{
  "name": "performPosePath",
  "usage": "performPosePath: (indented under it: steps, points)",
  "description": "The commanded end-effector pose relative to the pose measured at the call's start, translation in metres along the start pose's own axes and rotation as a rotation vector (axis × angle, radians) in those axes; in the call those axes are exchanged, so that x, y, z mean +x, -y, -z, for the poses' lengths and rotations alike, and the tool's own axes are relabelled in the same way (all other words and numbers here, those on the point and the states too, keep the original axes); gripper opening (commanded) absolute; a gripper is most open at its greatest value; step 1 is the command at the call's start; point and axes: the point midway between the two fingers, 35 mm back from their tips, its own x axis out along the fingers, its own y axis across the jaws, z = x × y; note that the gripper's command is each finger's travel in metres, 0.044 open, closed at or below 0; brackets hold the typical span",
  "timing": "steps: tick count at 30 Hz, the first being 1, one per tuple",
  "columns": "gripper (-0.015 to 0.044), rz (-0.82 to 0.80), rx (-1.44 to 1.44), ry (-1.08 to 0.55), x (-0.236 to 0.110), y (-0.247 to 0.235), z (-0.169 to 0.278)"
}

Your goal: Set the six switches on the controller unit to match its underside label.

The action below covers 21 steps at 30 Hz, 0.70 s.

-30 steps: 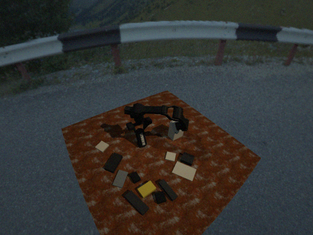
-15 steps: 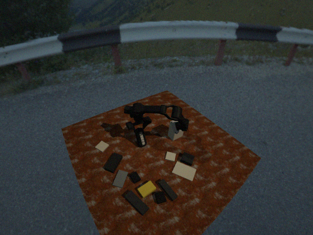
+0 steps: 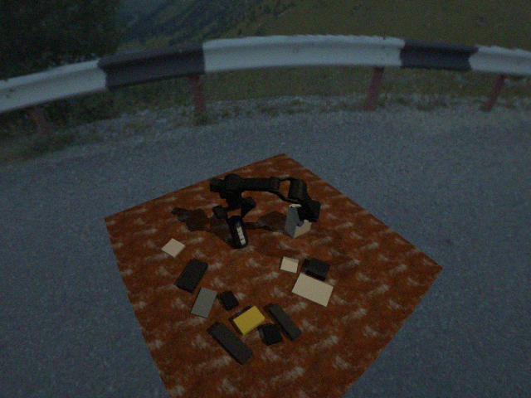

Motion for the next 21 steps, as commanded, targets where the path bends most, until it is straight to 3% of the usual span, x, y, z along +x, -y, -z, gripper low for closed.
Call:
performPosePath:
  steps: [1, 21]
  points:
    - [0.0338, 0.025, -0.002, -0.011, 0.011, 0.002, -0.002]
    - [0.0338, 0.025, -0.002, -0.011, 0.020, 0.002, -0.015]
